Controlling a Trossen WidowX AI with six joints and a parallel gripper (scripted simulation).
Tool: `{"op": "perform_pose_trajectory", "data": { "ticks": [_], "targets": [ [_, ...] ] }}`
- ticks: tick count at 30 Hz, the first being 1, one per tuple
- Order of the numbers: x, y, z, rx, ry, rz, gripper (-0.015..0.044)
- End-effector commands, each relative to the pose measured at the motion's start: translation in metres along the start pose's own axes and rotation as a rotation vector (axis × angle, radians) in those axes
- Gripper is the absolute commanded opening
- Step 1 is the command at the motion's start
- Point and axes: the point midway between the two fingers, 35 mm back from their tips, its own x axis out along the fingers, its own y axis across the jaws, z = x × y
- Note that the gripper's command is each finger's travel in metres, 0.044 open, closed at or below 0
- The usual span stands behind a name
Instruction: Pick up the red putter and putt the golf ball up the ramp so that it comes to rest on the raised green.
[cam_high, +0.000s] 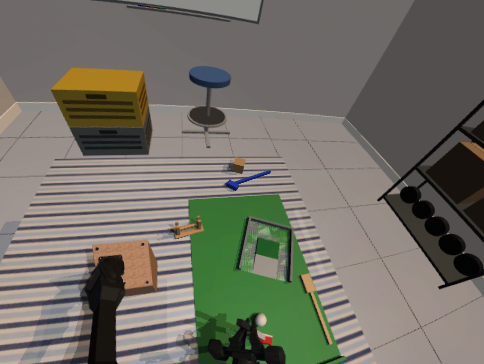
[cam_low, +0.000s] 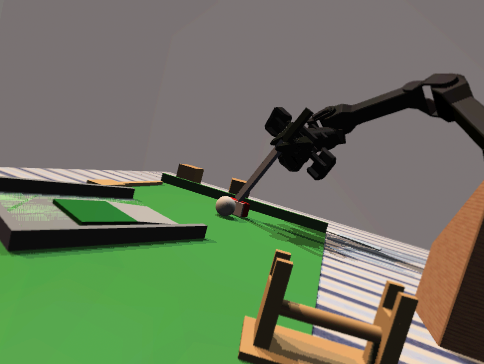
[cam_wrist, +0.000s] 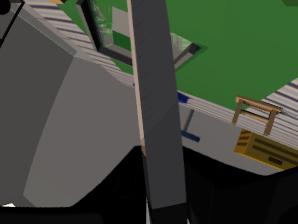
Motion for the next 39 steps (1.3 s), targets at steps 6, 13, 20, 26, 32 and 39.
{"op": "perform_pose_trajectory", "data": {
  "ticks": [6,13,20,26,32,39],
  "targets": [
    [-0.018,-0.002,0.006,-0.007,0.004,0.004,0.0],
    [-0.027,-0.003,0.01,-0.01,0.007,0.006,0.0],
    [0.013,0.003,0.004,-0.005,0.008,0.002,0.0],
    [0.097,0.008,-0.023,-0.006,0.013,0.007,0.0],
    [0.106,0.008,-0.028,-0.006,0.014,0.009,0.0],
    [0.096,0.026,-0.056,-0.005,0.015,0.009,0.0]
  ]
}}
